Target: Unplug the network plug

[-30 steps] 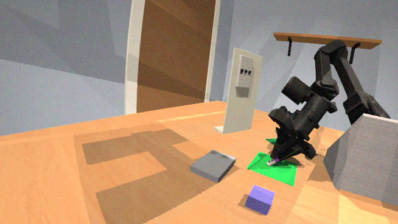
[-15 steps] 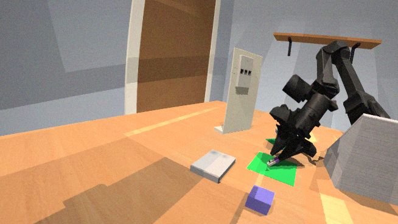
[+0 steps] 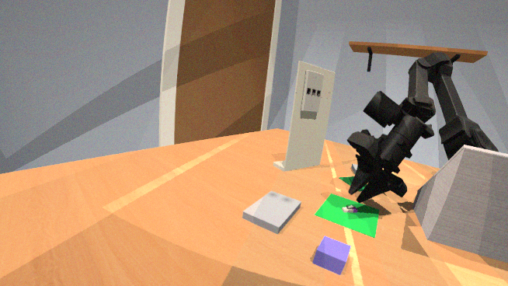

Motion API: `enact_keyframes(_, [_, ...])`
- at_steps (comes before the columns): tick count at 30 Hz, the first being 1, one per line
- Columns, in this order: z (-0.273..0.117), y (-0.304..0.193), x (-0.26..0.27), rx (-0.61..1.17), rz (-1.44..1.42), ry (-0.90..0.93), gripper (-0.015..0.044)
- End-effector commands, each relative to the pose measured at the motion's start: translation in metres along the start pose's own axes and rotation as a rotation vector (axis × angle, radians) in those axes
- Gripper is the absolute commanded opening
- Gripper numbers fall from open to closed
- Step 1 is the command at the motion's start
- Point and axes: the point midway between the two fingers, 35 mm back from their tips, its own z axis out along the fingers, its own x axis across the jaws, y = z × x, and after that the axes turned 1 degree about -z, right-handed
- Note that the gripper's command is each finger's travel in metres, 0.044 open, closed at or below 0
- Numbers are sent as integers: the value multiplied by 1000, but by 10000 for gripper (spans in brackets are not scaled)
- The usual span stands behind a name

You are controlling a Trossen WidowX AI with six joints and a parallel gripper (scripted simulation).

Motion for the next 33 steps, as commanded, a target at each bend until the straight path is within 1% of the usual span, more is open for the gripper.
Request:
enact_keyframes(1, [-3,-1,-2,0,3,-7,156])
enact_keyframes(11, [-9,-1,-1,1,2,-7,156])
enact_keyframes(33, [-30,-1,19,8,4,-6,156])
